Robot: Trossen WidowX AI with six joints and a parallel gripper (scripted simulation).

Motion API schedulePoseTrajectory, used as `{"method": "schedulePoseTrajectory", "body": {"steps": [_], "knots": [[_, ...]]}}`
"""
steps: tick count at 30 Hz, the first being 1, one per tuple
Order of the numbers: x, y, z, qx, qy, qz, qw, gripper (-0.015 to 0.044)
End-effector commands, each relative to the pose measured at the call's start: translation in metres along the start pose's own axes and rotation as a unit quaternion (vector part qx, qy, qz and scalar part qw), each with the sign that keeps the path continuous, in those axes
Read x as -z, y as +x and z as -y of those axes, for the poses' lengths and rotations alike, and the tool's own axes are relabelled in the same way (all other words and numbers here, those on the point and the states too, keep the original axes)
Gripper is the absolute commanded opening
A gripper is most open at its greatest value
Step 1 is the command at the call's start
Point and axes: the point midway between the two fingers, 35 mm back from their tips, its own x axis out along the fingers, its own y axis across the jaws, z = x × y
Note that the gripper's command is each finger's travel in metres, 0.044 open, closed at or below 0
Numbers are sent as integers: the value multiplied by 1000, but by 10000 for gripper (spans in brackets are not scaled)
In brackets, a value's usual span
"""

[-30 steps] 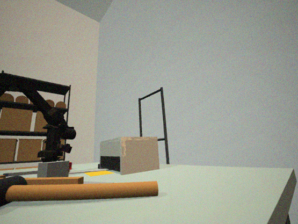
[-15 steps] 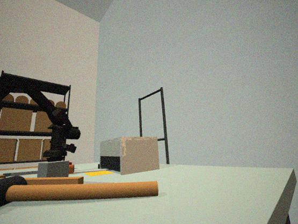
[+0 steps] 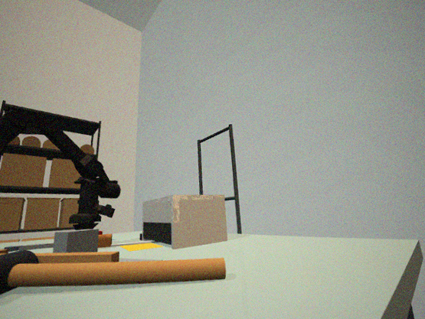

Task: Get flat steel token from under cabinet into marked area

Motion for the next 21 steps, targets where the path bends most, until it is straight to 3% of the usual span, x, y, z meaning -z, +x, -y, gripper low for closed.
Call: {"method": "schedulePoseTrajectory", "body": {"steps": [1, 21], "knots": [[-7, 0, 0, -1, -1, 3, 1000, 0], [-31, -1, -1, -1, -1, 3, 1000, 0]]}}
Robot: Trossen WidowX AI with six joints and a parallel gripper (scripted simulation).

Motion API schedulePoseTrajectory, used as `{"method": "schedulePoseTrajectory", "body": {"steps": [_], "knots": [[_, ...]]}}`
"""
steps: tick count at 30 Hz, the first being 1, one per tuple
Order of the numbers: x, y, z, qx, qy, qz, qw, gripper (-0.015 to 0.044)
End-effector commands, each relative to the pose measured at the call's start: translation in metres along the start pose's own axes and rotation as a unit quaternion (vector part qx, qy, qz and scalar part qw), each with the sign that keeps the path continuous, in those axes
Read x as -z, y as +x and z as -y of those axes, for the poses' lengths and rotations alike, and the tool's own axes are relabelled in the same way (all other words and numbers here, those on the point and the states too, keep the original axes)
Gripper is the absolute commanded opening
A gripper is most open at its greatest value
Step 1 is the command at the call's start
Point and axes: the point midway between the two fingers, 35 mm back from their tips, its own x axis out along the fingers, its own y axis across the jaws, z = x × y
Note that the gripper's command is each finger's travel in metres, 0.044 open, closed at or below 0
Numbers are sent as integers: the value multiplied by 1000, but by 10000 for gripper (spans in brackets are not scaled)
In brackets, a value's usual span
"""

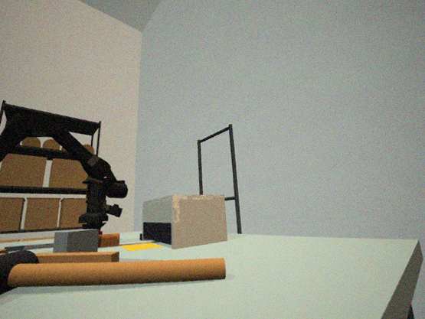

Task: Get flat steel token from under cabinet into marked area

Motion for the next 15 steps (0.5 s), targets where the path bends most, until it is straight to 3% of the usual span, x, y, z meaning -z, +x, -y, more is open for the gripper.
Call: {"method": "schedulePoseTrajectory", "body": {"steps": [1, 15], "knots": [[-7, 0, 0, -1, -1, 3, 1000, 0], [-22, -1, 0, -1, -1, 3, 1000, 0]]}}
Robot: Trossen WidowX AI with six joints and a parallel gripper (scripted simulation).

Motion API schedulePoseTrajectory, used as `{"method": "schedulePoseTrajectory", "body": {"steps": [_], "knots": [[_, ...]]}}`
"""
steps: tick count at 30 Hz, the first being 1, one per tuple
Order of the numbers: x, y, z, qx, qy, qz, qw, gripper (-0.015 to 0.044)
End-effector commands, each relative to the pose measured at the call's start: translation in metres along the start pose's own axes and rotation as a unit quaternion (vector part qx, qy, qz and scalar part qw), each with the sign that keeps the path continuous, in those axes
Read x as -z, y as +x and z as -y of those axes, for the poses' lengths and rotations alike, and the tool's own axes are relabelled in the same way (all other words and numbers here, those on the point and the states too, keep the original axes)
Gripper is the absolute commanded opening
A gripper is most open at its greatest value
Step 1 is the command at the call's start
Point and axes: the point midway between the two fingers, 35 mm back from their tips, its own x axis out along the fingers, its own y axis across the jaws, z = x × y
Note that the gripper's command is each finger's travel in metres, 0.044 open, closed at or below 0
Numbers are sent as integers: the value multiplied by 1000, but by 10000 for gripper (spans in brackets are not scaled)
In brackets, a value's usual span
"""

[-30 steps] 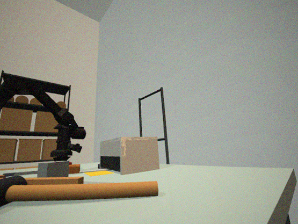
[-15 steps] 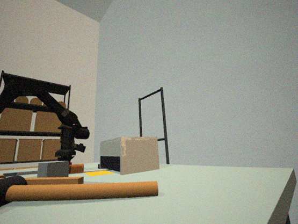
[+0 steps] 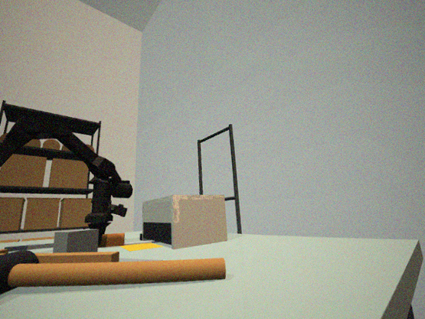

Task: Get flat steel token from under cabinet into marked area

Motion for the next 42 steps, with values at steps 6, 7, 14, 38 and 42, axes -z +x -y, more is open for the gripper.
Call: {"method": "schedulePoseTrajectory", "body": {"steps": [6, 7, 14, 38, 42], "knots": [[-12, -1, 0, -1, -1, 3, 1000, 0], [-13, -1, 0, -1, -1, 3, 1000, 0], [-20, -1, 0, -1, -1, 3, 1000, 0], [-41, 0, 2, -1, -1, 4, 1000, 0], [-41, 0, 6, 0, -1, 4, 1000, 0]]}}
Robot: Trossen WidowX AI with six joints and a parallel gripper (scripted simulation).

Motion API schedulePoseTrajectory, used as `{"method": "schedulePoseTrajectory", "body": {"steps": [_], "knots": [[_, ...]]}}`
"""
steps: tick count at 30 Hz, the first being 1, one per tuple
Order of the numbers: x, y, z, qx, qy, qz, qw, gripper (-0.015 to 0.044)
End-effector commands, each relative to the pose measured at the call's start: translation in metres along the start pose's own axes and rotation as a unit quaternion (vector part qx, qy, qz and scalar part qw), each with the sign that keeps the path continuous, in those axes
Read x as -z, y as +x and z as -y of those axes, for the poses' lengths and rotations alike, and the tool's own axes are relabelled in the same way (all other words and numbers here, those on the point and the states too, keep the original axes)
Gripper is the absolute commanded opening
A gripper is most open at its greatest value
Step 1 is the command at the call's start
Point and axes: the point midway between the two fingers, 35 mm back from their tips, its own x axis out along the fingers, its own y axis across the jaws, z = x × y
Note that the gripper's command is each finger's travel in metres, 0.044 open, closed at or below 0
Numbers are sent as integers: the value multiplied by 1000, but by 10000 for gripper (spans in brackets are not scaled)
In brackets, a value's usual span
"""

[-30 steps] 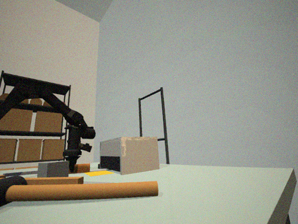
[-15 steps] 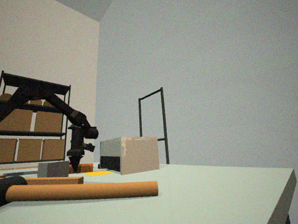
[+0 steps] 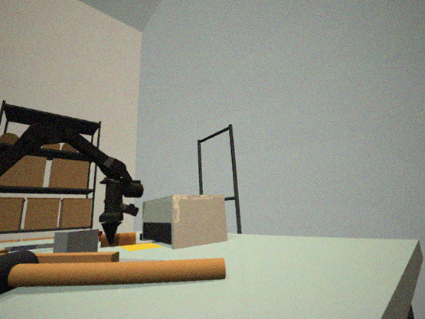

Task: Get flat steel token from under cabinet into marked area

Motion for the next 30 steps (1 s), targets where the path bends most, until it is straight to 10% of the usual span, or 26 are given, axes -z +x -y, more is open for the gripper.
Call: {"method": "schedulePoseTrajectory", "body": {"steps": [1, 30], "knots": [[-3, 1, 7, 1, 0, 3, 1000, 0], [-3, 1, 32, 2, 0, 3, 1000, 0]]}}
